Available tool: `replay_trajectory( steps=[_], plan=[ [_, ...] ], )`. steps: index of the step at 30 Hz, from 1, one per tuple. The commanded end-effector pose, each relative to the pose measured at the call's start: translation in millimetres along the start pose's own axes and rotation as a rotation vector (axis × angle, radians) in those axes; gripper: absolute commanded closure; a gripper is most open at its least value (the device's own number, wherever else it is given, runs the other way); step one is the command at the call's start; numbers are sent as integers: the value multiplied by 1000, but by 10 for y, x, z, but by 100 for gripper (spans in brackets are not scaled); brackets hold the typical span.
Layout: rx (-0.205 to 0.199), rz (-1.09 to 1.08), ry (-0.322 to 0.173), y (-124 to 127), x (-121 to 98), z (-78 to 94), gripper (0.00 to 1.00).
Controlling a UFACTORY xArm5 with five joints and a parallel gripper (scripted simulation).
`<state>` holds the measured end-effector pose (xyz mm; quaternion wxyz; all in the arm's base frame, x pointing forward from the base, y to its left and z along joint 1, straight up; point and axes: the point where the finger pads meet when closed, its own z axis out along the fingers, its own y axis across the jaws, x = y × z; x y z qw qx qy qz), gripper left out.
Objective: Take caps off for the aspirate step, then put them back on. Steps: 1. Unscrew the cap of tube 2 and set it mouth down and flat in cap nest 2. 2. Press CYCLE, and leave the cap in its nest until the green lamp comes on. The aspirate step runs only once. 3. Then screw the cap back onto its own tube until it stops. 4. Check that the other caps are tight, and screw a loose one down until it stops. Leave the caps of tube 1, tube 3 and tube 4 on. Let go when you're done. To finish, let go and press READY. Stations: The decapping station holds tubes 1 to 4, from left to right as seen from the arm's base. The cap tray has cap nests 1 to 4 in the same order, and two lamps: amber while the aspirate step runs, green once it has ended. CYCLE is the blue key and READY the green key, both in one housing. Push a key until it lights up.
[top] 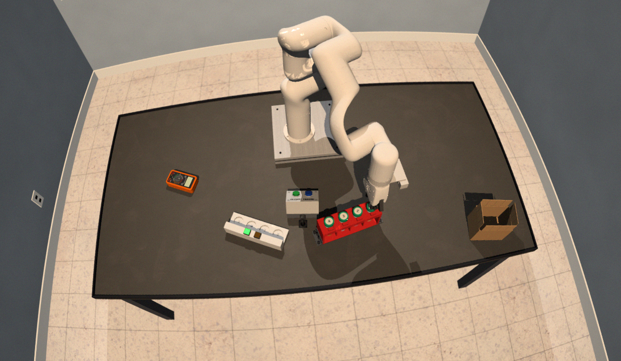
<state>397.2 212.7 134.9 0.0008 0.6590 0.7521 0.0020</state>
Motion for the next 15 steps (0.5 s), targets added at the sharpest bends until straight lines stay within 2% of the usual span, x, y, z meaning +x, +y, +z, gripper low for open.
replay_trajectory(
  steps=[1, 3, 9, 15],
  plan=[
    [-2, -279, 1, 14, 28, -16, 54],
    [-2, -362, 0, 14, 28, -16, 54],
    [-2, -362, 0, 15, 28, -16, 54],
    [-2, -362, 0, 14, 28, 104, 54]
  ],
)
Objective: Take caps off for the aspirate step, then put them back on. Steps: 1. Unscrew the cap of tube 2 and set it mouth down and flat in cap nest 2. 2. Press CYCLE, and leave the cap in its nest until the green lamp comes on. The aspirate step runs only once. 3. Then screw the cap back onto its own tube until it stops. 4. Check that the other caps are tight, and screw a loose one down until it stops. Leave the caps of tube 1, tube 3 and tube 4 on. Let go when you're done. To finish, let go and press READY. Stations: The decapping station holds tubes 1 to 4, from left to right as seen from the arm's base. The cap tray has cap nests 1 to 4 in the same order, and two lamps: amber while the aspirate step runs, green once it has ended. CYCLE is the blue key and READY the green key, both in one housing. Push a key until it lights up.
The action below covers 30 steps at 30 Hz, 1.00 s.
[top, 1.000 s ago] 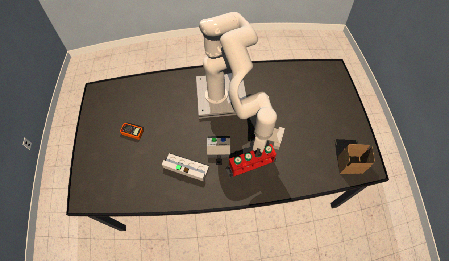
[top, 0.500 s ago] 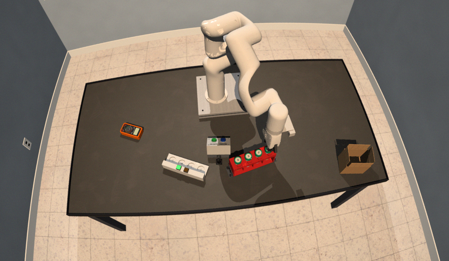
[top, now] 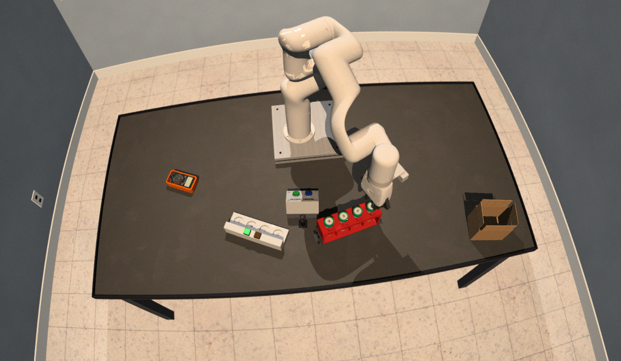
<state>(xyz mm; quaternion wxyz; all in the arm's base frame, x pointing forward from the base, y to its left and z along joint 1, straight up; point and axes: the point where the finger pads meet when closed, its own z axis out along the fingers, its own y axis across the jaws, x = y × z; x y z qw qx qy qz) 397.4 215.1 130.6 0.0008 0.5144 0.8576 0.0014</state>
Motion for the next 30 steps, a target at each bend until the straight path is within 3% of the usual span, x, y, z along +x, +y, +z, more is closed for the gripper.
replay_trajectory(
  steps=[1, 8, 30],
  plan=[
    [-3, -3, 0, 10, 1, 90, 54],
    [-3, -3, 0, 11, 1, 295, 54],
    [-3, -3, 0, 10, 1, 355, 54]
  ],
)
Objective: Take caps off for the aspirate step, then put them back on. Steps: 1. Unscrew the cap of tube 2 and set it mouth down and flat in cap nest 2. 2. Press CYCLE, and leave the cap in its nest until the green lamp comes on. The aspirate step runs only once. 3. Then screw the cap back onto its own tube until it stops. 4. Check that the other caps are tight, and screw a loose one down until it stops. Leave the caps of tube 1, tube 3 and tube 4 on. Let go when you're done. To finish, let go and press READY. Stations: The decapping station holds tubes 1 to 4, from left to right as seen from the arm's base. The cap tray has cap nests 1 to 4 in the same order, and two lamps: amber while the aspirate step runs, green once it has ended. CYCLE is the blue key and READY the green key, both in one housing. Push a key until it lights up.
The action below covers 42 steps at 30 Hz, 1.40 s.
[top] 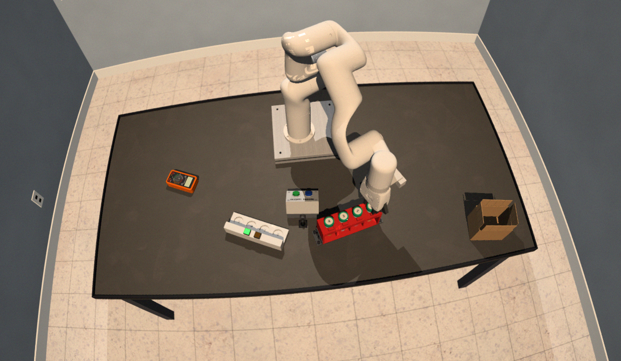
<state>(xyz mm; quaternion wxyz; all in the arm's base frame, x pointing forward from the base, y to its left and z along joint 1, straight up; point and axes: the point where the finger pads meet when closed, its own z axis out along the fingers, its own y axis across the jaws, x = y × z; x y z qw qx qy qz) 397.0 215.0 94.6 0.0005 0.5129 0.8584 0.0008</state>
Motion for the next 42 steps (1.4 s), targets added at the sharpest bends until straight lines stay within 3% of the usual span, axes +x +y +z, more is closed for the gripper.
replay_trajectory(
  steps=[1, 13, 14, 28, 42],
  plan=[
    [-4, 0, 0, 15, 0, -5, 54],
    [-4, 0, 0, 15, 0, 36, 54],
    [-4, 0, 0, 15, 0, 36, 100],
    [-4, 0, 0, 15, 0, 36, 100],
    [-4, 240, 1, 15, 0, 36, 100]
  ],
)
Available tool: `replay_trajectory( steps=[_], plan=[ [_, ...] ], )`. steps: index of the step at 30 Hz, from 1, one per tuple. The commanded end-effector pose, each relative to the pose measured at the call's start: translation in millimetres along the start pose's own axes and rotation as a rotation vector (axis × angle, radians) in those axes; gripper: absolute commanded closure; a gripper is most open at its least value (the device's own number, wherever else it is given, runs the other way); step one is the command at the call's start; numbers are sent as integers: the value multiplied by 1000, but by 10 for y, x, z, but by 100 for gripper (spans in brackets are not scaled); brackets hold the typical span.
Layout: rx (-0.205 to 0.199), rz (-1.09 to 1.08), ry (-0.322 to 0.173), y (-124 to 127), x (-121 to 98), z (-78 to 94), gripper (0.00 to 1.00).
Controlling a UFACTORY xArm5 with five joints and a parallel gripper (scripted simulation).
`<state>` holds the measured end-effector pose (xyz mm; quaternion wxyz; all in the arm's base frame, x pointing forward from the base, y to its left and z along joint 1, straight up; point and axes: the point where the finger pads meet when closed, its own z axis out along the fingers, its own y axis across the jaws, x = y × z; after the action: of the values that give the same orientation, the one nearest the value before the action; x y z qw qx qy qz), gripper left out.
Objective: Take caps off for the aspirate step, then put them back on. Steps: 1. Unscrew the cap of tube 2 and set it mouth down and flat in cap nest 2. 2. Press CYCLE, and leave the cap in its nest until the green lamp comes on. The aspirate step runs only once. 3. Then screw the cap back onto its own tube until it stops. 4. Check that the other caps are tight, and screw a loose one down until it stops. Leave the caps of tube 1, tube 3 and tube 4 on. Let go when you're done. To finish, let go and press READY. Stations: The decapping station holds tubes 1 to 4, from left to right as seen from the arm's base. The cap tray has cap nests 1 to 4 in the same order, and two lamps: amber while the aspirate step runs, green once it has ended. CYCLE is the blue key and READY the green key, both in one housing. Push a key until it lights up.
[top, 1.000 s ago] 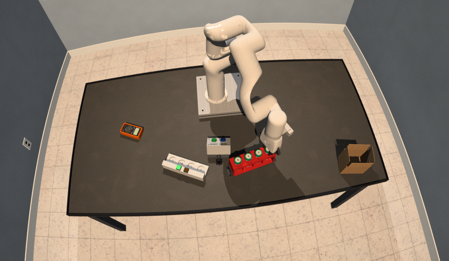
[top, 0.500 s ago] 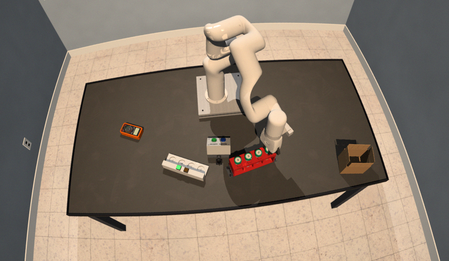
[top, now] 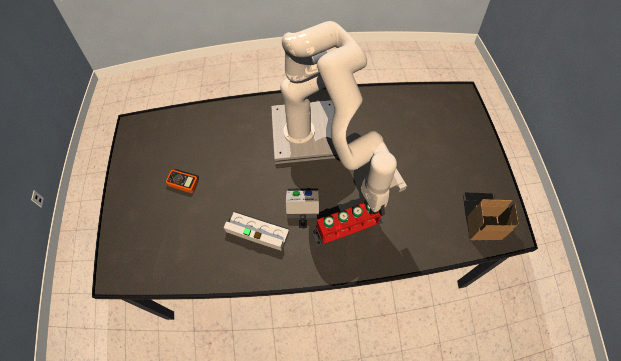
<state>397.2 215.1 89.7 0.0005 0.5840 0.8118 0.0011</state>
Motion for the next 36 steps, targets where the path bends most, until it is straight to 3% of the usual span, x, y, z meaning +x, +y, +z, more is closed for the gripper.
replay_trajectory(
  steps=[1, 17, 18, 30, 36],
  plan=[
    [-4, 90, 1, 13, 2, -13, 100],
    [-4, 319, 1, 13, 2, -13, 100],
    [-4, 319, 1, 13, 2, -13, 54],
    [-4, 318, 1, 13, 2, -13, 54],
    [-4, 319, 1, 13, 2, -194, 54]
  ],
)
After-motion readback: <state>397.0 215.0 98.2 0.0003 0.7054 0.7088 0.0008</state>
